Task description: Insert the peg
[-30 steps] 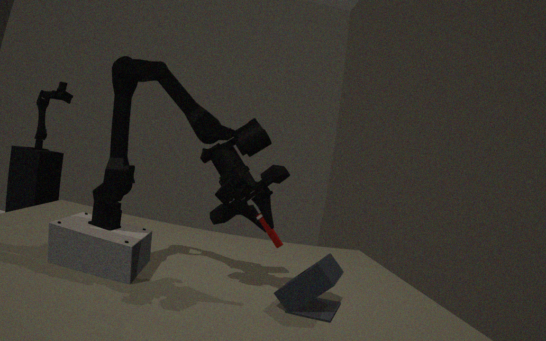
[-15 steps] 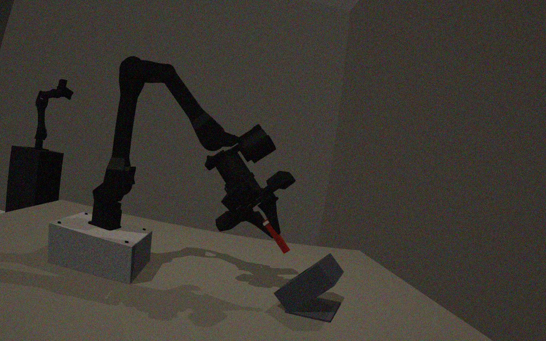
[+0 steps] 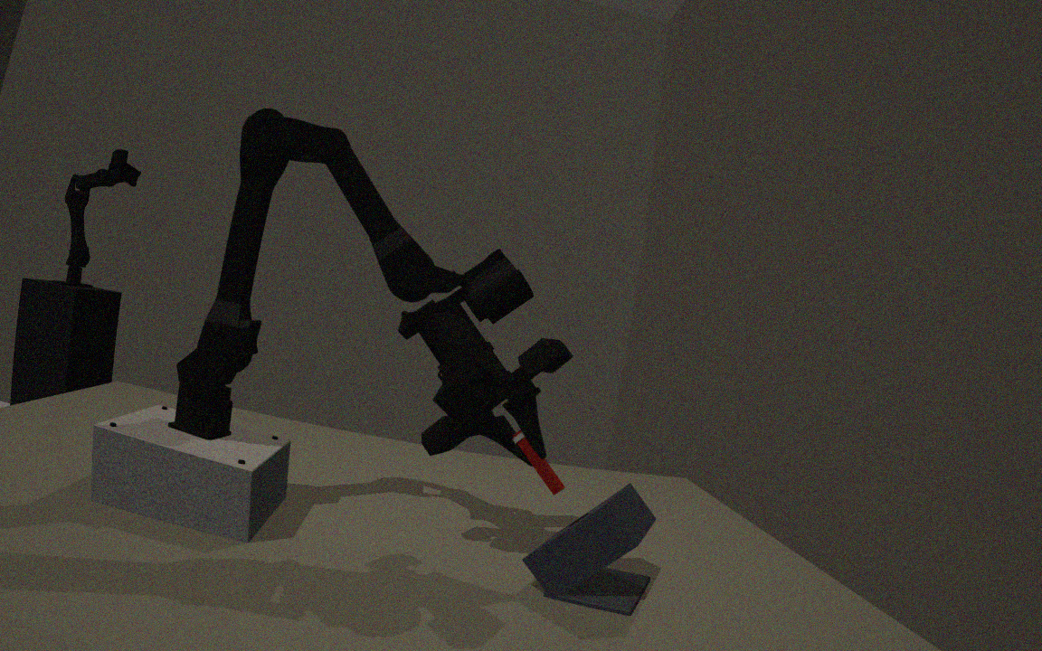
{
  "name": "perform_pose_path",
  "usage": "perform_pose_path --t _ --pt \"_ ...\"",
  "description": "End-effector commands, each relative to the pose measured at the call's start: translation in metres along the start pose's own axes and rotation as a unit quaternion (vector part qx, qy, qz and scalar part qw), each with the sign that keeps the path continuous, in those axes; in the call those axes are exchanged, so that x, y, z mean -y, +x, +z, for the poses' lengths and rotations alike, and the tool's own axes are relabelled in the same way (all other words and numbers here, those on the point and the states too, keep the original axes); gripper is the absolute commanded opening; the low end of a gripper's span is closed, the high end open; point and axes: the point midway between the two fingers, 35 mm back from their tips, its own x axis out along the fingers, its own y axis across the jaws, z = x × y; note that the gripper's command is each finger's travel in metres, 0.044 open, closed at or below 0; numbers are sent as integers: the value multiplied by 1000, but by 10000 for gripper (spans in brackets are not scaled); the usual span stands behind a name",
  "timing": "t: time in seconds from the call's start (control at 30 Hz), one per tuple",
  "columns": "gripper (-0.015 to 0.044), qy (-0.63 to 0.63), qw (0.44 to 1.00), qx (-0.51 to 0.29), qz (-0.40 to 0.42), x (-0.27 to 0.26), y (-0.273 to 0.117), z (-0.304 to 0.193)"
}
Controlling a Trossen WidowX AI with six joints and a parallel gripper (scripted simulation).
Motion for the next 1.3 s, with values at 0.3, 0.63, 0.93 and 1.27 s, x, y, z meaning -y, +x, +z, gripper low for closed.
perform_pose_path --t 0.3,0.63,0.93,1.27 --pt "0 -6 1000 -4 2 3 9 -2" --pt "0 -6 1000 -4 3 2 18 -2" --pt "0 -6 1000 -4 3 2 31 -2" --pt "0 -3 1000 -2 4 2 28 -1"
